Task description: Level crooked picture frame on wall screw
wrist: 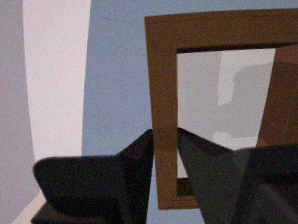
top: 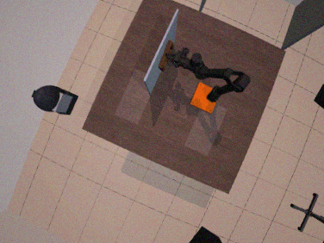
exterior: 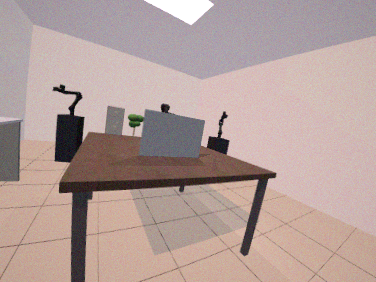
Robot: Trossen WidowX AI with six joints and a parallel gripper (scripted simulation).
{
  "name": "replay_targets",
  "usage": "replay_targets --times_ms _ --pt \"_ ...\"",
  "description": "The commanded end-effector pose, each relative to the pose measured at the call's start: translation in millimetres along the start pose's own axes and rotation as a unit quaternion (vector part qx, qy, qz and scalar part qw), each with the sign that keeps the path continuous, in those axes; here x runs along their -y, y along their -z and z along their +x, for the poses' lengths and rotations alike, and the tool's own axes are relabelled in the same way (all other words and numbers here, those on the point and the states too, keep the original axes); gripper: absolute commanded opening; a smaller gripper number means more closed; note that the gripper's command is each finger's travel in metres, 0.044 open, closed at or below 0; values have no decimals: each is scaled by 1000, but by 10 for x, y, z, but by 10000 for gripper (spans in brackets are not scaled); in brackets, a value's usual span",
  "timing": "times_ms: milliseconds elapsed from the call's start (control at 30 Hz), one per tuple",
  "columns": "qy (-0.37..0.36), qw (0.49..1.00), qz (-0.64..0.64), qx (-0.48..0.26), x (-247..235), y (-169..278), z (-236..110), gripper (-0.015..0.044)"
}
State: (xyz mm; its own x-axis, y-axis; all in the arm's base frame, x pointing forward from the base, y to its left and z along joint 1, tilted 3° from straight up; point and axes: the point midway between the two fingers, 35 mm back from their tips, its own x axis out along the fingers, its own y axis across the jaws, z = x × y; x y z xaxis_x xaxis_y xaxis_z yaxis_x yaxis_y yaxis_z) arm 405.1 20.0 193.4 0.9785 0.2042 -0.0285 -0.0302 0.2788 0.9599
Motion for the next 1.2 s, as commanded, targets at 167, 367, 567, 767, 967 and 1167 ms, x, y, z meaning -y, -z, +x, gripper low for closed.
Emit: replay_targets --times_ms 167,367,567,767,967,1167 --pt "-3 1000 0 1 -27 -28 3 0" --pt "-3 1000 0 1 -23 -25 3 0" --pt "-3 1000 0 1 -25 -19 3 0" --pt "-3 1000 0 1 -18 -16 3 0" --pt "-3 1000 0 1 -1 -18 4 0" --pt "-3 1000 0 1 19 -20 4 0"
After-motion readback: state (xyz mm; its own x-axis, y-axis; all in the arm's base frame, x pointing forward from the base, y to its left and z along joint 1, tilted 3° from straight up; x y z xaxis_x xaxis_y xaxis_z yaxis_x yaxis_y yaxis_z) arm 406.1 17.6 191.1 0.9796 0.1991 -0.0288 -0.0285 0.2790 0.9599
